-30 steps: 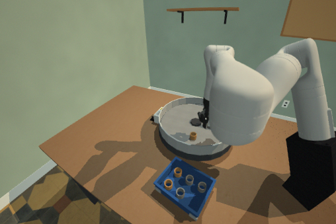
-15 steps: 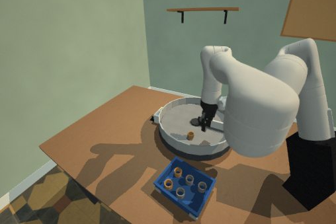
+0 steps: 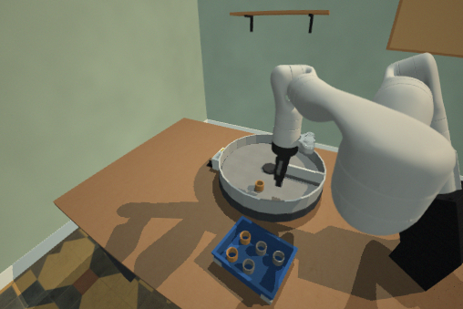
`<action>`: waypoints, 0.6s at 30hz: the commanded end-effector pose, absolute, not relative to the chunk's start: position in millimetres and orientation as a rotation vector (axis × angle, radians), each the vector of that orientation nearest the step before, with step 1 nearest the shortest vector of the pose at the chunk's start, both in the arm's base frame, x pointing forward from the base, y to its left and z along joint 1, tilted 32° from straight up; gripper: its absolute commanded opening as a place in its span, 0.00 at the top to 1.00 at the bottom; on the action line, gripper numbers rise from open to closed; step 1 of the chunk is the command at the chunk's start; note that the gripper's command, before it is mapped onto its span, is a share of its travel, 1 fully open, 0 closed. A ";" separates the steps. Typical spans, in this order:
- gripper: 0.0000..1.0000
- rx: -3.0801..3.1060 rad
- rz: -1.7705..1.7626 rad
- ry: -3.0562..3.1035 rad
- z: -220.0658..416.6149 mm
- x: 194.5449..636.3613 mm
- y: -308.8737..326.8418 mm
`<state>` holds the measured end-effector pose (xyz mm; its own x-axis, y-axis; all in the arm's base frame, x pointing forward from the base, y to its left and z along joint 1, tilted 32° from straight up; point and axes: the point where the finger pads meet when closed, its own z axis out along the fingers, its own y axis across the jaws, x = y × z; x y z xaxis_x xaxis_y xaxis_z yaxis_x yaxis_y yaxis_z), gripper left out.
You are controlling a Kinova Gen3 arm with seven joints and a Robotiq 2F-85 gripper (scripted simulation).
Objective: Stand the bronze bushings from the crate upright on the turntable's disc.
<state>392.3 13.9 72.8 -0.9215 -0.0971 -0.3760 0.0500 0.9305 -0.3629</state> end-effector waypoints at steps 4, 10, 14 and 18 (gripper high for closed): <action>0.61 -0.213 -0.564 2.706 70.2 394.0 24.7; 0.61 -0.436 -0.613 2.703 67.4 398.1 37.0; 0.61 -0.588 -0.645 2.692 65.4 400.9 45.2; 0.61 -0.741 -0.676 2.673 63.5 403.7 53.5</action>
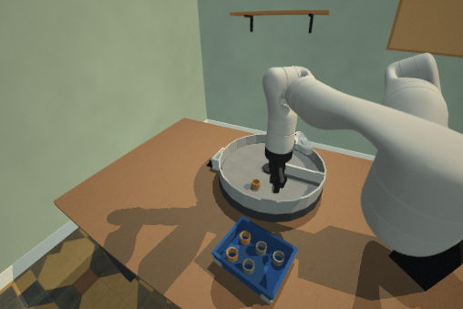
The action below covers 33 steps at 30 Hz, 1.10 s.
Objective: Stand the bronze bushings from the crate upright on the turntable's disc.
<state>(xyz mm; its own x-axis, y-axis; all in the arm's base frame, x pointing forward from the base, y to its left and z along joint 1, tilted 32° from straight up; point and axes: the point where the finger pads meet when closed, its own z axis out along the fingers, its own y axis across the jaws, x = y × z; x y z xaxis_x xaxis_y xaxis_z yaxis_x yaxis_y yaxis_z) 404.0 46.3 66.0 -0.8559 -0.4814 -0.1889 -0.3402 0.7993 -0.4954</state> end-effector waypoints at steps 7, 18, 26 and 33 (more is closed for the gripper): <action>0.61 -0.931 -0.712 2.638 61.1 407.1 63.8; 0.61 -1.337 -0.781 2.523 55.9 414.7 86.0; 0.61 -1.546 -0.811 2.440 53.2 418.6 97.5; 0.61 -1.772 -0.841 2.329 50.2 422.9 110.3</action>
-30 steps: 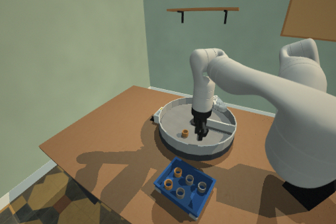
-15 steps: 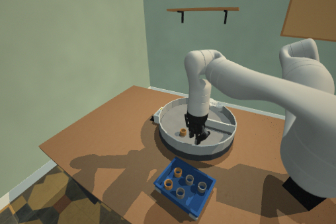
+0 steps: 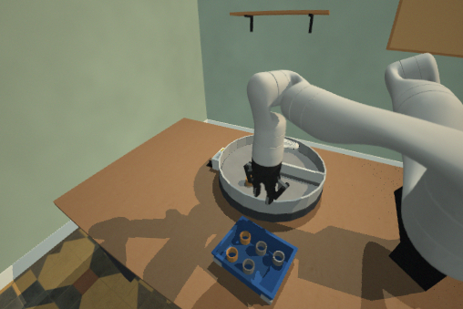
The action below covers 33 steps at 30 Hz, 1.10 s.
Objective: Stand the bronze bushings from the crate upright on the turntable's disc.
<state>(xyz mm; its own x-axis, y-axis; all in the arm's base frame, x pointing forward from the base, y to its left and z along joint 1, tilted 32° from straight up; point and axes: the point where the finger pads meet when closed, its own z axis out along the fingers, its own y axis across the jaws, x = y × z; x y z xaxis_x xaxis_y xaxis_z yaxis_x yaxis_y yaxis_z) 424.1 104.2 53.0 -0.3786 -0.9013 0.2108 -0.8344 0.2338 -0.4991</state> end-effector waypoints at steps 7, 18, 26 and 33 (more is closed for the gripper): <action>0.61 -1.920 -0.858 2.244 48.2 425.8 118.9; 0.61 -2.204 -0.885 2.049 44.3 431.6 136.0; 0.61 -2.333 -0.894 1.944 42.4 434.3 144.0; 0.61 -2.459 -0.900 1.829 40.4 437.2 152.5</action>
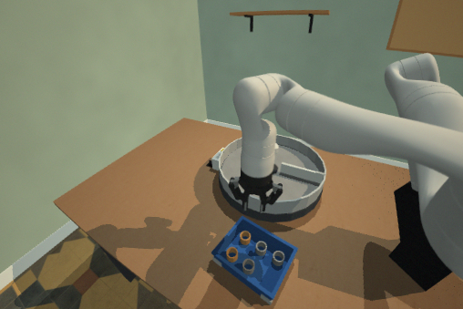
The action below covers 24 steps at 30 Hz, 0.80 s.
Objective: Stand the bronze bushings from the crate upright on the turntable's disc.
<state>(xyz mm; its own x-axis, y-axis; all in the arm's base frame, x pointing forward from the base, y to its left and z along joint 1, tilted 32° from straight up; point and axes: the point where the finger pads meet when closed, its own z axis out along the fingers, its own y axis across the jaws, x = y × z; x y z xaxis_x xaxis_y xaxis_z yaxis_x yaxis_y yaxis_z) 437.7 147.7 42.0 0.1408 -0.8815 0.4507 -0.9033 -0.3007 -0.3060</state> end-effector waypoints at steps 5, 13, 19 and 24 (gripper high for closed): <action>0.61 2.407 0.866 -1.713 39.7 438.4 155.9; 0.61 2.469 0.855 -1.584 37.9 441.1 163.6; 0.61 2.502 0.848 -1.507 36.9 442.8 168.1; 0.61 2.515 0.845 -1.475 36.5 443.4 170.0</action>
<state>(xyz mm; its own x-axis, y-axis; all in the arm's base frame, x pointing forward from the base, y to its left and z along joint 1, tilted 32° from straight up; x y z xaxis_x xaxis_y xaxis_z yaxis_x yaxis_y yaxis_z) 442.8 165.7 37.6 0.3477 -0.7879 0.5083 -0.8451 -0.4981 -0.1941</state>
